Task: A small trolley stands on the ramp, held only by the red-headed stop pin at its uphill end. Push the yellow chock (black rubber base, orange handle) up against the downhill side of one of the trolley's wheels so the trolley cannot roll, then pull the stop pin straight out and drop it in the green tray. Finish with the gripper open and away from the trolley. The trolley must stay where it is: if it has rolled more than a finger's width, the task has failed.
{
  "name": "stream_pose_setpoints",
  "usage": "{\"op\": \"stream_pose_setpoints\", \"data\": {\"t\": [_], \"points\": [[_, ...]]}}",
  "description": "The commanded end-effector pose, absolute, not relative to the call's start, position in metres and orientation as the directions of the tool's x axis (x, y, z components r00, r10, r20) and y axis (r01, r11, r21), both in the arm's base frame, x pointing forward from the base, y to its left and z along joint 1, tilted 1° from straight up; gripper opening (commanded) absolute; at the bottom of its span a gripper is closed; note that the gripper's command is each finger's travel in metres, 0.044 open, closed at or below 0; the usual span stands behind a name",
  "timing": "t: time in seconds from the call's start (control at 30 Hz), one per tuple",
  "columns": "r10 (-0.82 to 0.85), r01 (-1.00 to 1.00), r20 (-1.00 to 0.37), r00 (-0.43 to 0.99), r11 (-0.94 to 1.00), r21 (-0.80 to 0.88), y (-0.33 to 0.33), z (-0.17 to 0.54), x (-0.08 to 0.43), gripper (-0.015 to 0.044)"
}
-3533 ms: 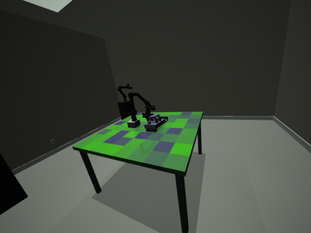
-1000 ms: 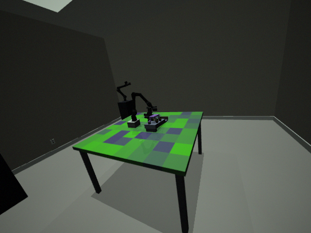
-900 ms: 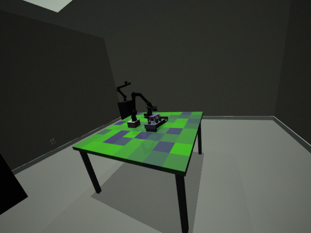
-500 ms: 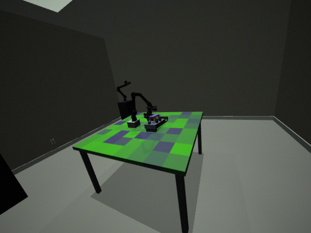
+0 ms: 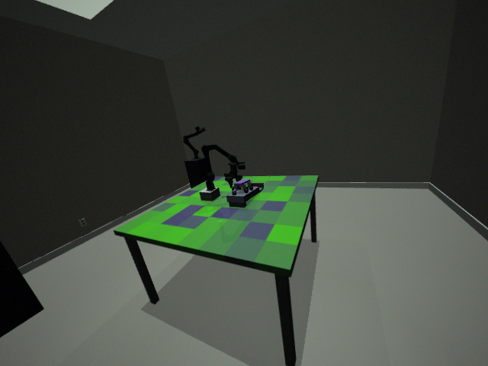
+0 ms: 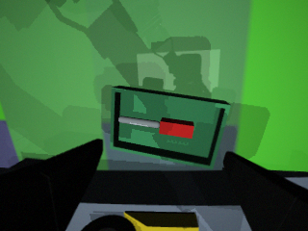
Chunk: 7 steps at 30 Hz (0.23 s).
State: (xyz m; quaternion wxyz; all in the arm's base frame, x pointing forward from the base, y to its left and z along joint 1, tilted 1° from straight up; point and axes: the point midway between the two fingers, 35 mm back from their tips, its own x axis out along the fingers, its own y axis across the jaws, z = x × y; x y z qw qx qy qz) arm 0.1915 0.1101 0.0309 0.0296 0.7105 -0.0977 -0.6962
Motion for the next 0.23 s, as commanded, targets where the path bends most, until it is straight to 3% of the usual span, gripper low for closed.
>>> {"op": "stream_pose_setpoints", "data": {"t": [0.0,0.2], "points": [[-0.174,-0.103,-0.984,0.023,-0.980,0.171,0.112,0.047,0.194,0.0440],[-0.174,-0.103,-0.984,0.023,-0.980,0.171,0.113,0.064,0.195,0.0440]]}}
